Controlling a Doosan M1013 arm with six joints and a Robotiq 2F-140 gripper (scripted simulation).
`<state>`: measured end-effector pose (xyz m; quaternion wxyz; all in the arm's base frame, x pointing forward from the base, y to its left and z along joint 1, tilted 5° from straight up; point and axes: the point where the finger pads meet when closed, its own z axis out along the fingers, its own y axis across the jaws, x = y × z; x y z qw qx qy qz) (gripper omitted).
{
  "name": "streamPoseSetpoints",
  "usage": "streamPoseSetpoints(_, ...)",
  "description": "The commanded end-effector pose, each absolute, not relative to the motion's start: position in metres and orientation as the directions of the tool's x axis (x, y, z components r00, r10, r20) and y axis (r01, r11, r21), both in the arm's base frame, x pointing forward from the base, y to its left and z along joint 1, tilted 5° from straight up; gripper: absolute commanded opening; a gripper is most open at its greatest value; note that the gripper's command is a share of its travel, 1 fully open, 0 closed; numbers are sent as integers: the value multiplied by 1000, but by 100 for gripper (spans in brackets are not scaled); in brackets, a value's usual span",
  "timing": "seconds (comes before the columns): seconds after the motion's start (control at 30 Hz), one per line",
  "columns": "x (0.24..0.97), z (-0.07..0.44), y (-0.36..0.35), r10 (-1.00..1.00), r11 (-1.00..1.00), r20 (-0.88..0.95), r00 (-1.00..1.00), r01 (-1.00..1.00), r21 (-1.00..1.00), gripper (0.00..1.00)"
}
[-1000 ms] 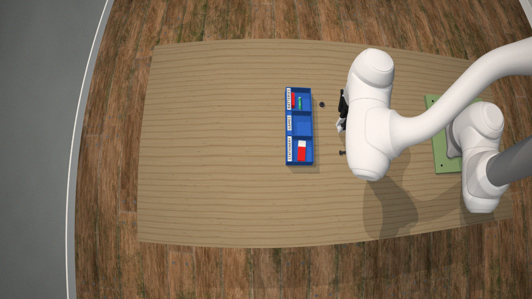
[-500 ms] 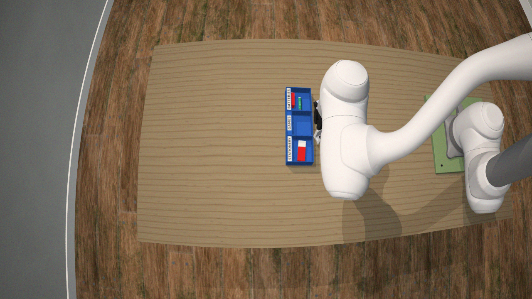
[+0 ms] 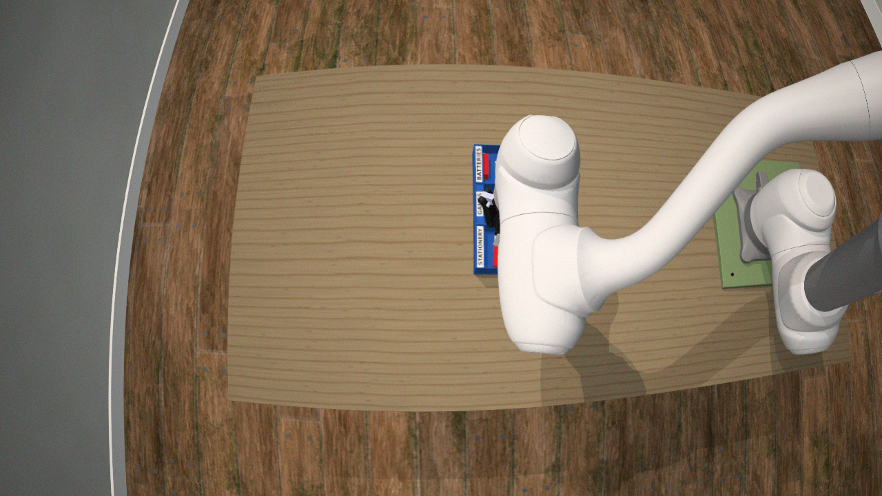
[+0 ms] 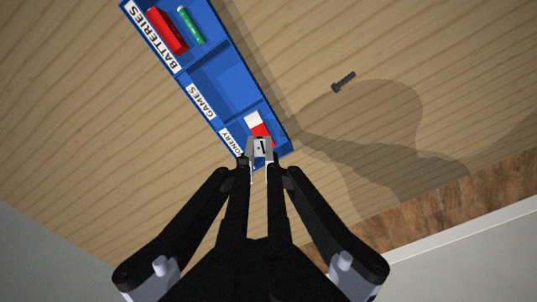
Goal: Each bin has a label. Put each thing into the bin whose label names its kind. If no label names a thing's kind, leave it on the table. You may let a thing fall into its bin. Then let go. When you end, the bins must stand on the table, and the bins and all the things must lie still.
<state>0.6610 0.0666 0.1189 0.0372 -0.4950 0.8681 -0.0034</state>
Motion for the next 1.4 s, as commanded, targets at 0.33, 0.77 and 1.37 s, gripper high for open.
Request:
streamPoseSetpoints(0.33,661,119,67,-999,22,-45,-20,-998,-64,6)
streamPoseSetpoints(0.77,661,119,67,-999,0,-45,3,-998,-64,6)
streamPoseSetpoints(1.37,663,95,68,-999,0,-45,3,-998,-64,6)
